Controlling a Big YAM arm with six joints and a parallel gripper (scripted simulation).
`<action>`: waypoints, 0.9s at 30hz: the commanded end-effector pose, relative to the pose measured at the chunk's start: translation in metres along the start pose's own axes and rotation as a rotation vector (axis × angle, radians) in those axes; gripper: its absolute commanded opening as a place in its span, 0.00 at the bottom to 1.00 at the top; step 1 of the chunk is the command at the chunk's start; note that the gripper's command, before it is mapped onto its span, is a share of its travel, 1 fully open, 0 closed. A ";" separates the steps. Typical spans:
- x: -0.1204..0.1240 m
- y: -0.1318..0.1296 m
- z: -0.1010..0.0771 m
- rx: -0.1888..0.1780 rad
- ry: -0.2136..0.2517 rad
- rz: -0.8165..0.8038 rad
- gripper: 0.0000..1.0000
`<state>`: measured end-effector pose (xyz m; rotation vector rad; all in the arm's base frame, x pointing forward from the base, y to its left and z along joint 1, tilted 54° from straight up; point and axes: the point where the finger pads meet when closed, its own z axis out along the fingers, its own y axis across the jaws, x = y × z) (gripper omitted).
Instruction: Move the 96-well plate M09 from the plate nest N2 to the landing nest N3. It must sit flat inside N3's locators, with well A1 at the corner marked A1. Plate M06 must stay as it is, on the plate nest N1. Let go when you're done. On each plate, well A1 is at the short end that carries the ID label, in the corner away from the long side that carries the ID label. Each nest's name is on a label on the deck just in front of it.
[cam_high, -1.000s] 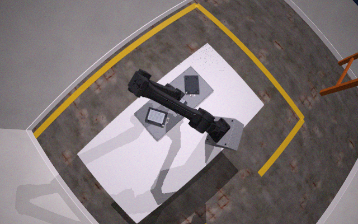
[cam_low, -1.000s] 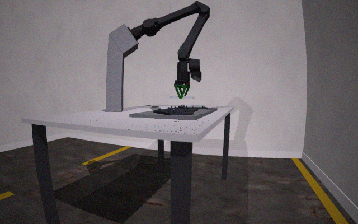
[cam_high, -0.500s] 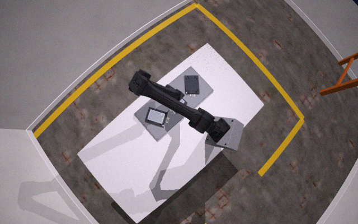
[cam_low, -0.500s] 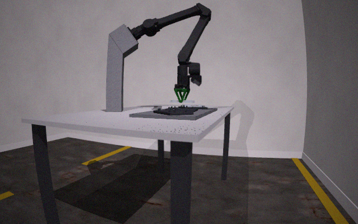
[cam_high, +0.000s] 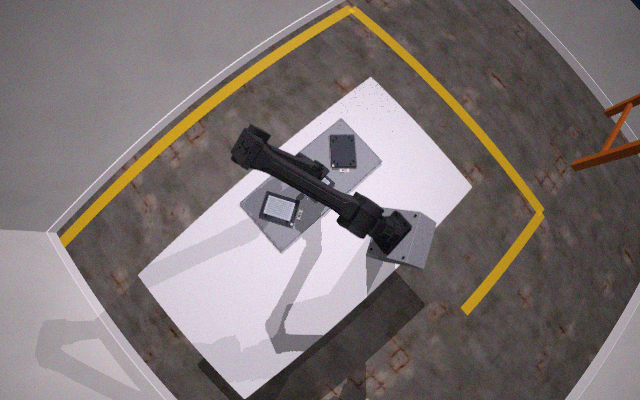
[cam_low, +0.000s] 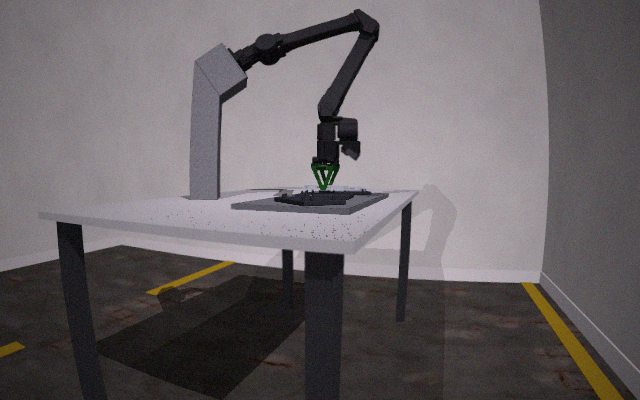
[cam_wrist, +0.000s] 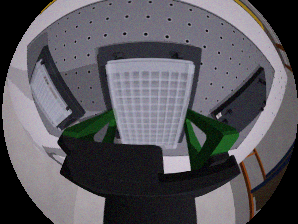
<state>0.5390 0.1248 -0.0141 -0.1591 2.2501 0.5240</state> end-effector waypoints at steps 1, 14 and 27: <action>0.002 -0.002 -0.004 0.006 -0.001 0.012 0.00; 0.002 -0.002 -0.004 0.006 -0.001 0.012 0.00; 0.000 -0.005 0.003 0.007 -0.007 0.021 0.00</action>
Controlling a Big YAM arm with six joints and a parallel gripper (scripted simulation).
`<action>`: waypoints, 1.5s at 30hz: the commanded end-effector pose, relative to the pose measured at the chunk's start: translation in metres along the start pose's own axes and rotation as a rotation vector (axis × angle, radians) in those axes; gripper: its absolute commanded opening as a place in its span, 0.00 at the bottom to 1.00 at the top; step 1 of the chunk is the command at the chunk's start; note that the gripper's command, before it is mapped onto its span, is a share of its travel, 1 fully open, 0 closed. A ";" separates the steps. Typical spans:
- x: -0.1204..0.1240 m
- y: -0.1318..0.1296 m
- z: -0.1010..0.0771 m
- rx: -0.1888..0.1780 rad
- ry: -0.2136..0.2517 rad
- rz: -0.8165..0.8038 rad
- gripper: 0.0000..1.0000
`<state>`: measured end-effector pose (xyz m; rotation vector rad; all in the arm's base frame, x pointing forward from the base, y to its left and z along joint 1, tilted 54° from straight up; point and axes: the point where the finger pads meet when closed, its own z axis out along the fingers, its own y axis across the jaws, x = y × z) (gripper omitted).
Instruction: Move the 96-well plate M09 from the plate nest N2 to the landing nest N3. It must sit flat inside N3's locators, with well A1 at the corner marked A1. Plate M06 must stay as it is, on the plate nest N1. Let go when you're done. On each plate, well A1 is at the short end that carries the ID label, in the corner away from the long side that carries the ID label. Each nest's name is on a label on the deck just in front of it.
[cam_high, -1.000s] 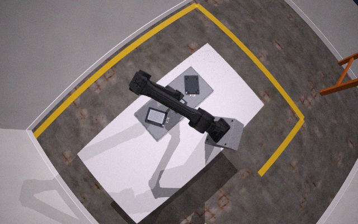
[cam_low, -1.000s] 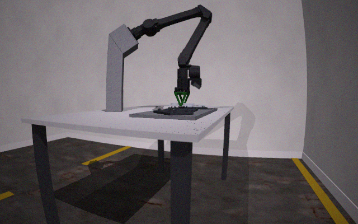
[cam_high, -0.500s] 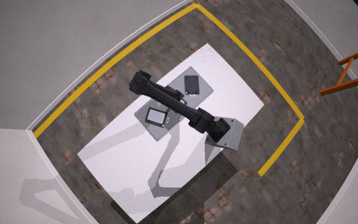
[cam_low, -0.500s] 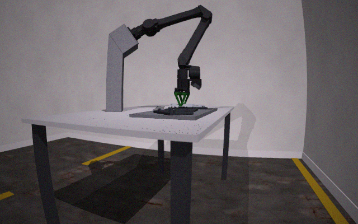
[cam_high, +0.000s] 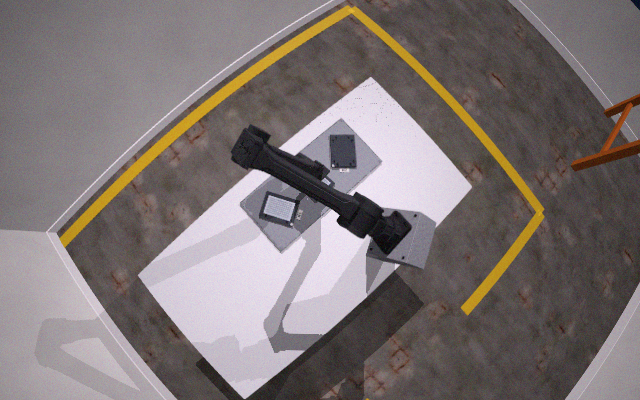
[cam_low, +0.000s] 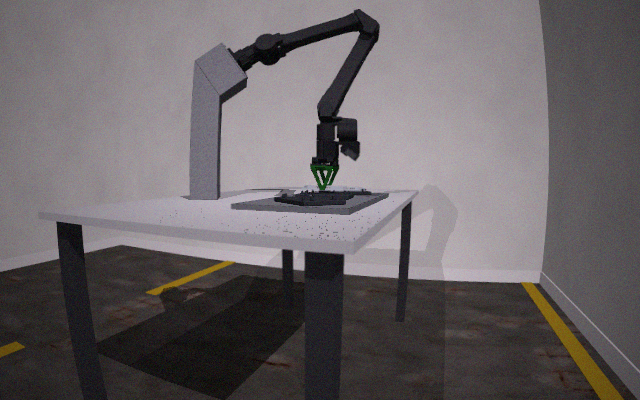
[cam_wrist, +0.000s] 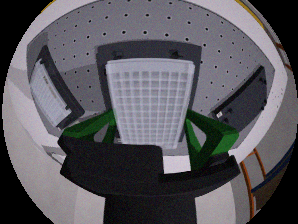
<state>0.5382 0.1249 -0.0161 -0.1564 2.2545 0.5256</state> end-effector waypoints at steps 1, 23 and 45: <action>-0.002 -0.004 0.003 0.007 -0.009 0.018 0.00; 0.000 0.002 0.007 -0.001 -0.005 0.012 0.00; -0.001 0.002 0.011 -0.001 -0.007 0.012 0.00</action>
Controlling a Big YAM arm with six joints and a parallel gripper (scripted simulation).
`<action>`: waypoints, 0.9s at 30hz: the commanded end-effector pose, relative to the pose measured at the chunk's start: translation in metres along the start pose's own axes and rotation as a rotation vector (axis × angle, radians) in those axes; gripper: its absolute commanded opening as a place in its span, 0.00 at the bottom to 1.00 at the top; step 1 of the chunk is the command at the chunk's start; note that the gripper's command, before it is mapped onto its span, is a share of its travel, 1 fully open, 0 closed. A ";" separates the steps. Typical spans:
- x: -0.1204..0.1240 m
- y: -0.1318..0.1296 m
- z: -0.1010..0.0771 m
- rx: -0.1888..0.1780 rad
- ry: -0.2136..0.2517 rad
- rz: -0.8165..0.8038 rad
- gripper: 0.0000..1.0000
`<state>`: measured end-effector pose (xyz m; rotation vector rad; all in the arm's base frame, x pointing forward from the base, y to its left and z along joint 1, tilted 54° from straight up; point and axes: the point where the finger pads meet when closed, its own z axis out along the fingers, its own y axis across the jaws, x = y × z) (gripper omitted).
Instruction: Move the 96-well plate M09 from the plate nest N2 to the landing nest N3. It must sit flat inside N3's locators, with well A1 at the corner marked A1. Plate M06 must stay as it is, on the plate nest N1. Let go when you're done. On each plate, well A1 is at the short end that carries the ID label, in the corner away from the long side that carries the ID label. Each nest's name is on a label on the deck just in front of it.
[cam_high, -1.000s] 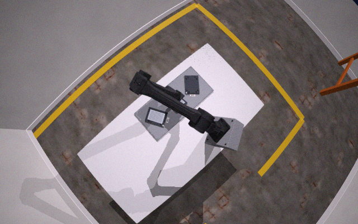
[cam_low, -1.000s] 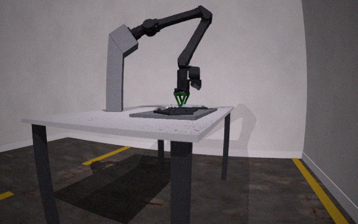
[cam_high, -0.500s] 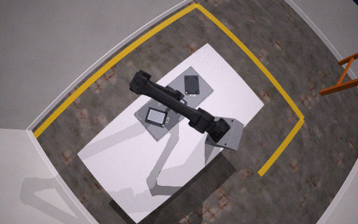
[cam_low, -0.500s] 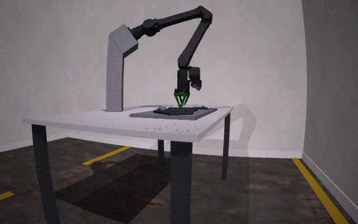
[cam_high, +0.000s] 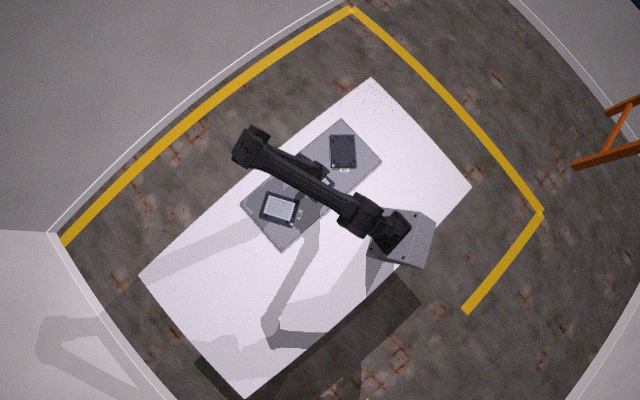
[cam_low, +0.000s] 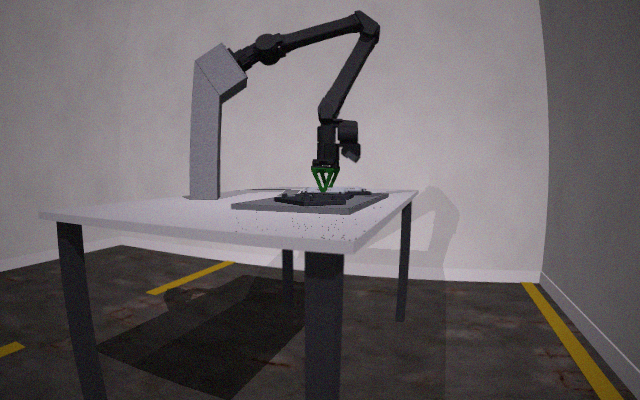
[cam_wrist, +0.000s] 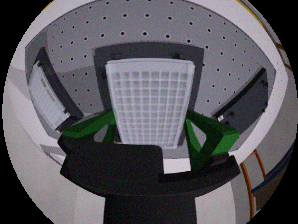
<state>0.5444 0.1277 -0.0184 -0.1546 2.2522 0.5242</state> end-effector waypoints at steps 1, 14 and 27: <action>0.002 0.002 0.004 -0.002 -0.003 0.012 0.00; 0.001 0.002 0.006 -0.002 -0.006 0.011 0.00; 0.002 -0.001 0.000 0.004 -0.002 0.008 1.00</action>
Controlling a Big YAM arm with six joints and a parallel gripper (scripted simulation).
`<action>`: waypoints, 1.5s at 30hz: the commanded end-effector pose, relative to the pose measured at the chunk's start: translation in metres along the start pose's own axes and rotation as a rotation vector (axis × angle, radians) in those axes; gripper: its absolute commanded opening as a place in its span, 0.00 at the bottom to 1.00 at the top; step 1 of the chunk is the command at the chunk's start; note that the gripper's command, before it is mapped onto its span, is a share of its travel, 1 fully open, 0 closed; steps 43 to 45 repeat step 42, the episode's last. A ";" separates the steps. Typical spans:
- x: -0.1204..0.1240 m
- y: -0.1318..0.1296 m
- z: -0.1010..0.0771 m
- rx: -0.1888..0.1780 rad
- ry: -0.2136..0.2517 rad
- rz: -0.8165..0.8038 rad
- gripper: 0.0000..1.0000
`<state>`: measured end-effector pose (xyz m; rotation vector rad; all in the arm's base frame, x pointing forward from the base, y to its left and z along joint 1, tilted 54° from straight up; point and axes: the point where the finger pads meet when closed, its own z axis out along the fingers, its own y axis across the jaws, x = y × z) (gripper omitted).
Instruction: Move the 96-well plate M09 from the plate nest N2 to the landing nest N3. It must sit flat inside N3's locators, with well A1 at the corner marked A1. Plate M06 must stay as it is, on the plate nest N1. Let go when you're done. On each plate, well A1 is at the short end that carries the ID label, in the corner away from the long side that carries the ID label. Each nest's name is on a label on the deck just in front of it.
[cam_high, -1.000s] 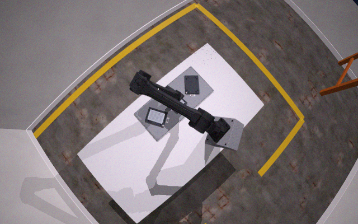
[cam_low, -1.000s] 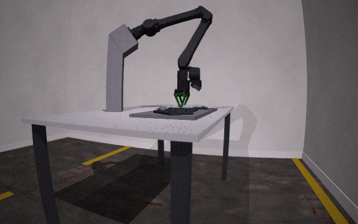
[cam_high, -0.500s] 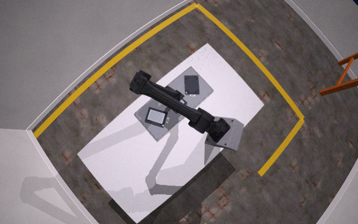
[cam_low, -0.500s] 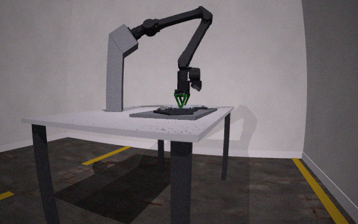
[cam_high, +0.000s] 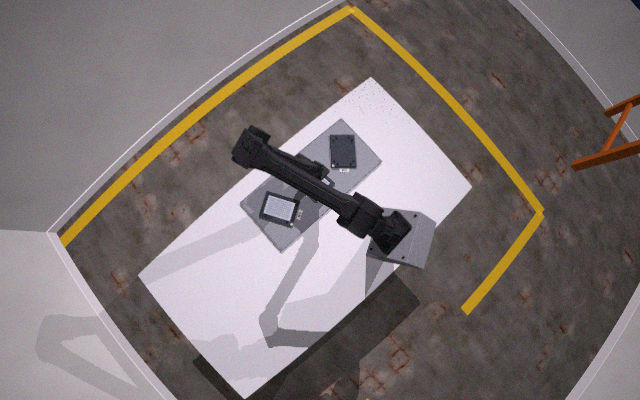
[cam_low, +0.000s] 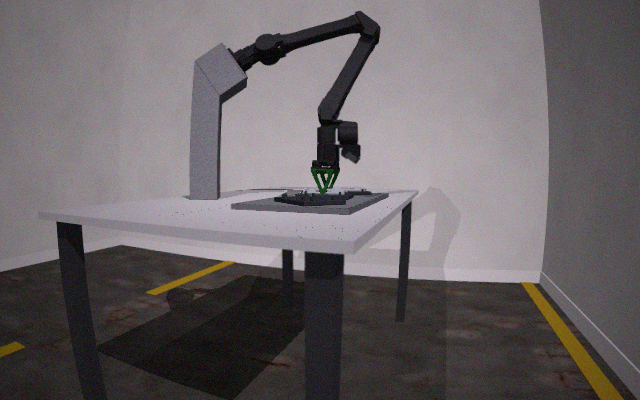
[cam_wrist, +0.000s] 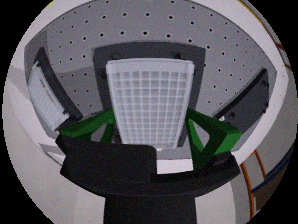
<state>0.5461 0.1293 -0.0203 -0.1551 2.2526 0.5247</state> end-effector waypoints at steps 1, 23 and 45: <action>0.001 -0.001 -0.003 0.004 -0.002 0.008 1.00; 0.003 -0.007 -0.019 0.014 0.002 0.030 1.00; 0.003 -0.006 -0.043 0.013 0.001 0.009 1.00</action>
